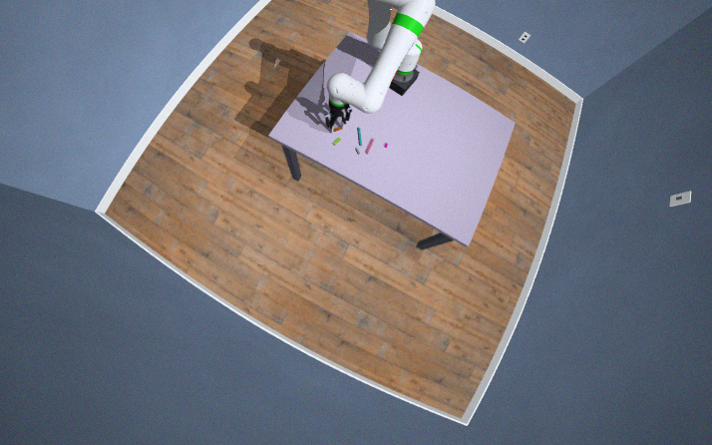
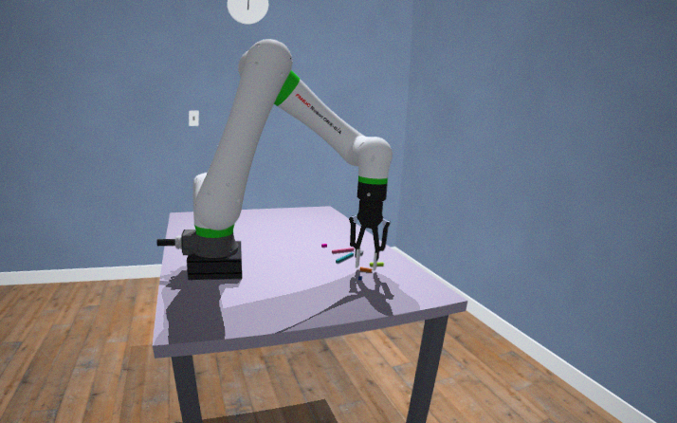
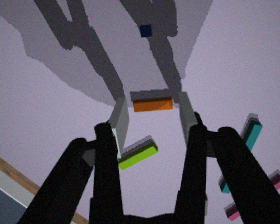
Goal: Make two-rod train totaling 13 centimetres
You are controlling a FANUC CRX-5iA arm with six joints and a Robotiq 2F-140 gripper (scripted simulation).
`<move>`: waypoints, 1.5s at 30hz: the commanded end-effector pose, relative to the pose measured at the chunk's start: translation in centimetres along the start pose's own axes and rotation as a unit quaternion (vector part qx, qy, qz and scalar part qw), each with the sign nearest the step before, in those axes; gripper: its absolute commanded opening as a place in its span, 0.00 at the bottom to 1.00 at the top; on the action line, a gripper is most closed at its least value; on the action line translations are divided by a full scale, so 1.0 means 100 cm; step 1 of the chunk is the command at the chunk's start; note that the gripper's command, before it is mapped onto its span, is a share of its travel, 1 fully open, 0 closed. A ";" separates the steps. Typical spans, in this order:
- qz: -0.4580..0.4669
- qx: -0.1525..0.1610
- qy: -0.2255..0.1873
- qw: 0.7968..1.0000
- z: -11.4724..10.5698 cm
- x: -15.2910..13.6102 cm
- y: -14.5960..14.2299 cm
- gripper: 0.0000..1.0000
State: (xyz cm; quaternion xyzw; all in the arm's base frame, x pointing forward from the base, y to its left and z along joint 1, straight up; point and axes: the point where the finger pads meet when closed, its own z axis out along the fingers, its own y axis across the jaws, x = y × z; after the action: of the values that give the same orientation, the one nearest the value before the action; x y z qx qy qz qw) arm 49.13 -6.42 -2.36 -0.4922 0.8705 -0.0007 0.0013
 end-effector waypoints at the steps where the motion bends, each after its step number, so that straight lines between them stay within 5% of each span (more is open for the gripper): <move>1: 0.000 0.000 0.000 1.000 0.002 0.000 0.000 0.35; 45: 0.000 0.000 0.000 1.000 0.009 0.000 0.000 0.35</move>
State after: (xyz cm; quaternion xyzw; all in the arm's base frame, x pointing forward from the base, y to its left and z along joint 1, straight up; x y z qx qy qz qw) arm 49.14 -6.42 -3.29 -0.4922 0.8705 -0.0007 0.0013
